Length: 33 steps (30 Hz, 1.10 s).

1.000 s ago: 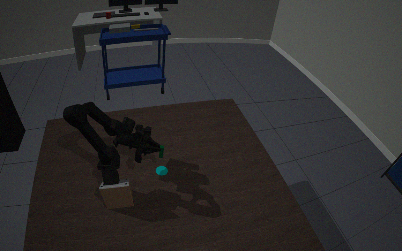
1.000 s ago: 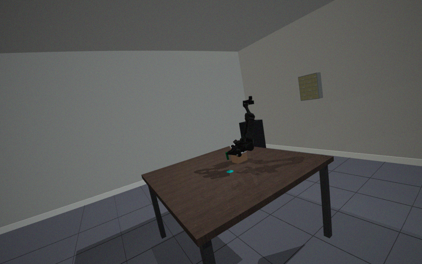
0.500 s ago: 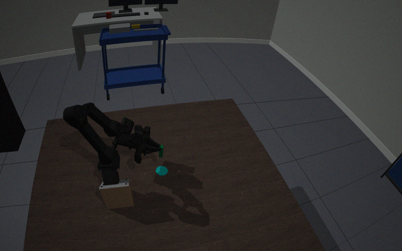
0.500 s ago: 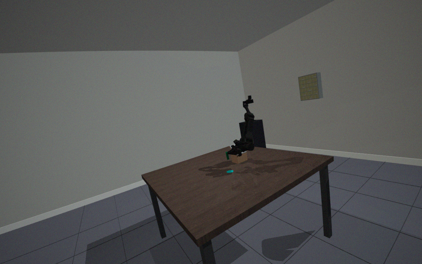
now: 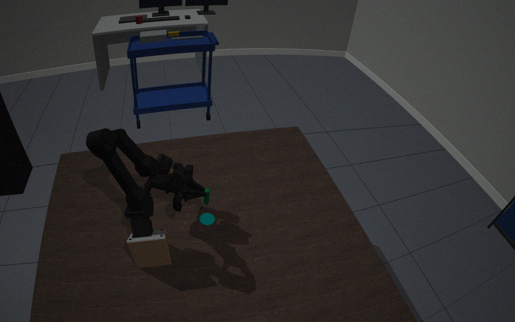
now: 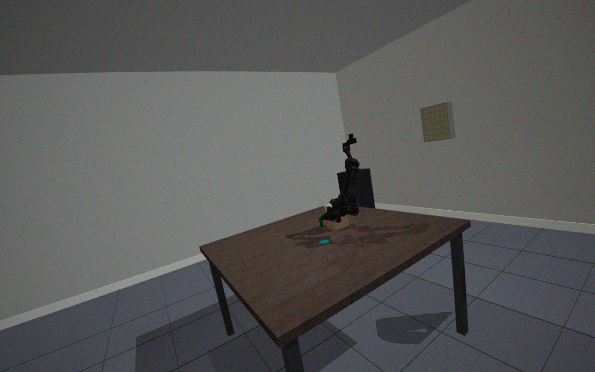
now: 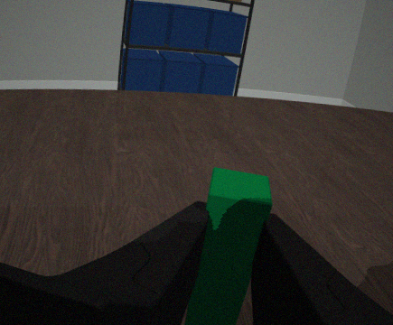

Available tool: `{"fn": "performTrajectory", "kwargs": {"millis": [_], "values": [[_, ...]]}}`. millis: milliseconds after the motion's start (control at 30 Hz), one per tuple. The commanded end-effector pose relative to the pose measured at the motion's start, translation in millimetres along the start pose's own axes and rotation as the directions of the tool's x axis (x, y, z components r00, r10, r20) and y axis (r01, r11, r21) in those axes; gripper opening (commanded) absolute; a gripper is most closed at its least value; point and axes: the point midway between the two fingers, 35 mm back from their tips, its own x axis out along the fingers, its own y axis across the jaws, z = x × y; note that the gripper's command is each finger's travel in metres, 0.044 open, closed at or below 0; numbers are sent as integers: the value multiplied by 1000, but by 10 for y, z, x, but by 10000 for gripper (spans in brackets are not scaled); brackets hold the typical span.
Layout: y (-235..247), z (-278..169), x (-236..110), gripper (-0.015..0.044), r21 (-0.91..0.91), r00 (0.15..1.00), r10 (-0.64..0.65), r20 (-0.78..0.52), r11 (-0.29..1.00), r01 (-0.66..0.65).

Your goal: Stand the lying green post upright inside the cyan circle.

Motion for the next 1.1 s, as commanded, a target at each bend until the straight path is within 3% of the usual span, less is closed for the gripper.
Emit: {"fn": "performTrajectory", "kwargs": {"millis": [0, 1067], "values": [[26, -63, 7, 23, 5, 1000, 0, 2, 1000, 0], [-3, -693, 62, 23, 7, 1000, 2, 6, 1000, -2]]}}
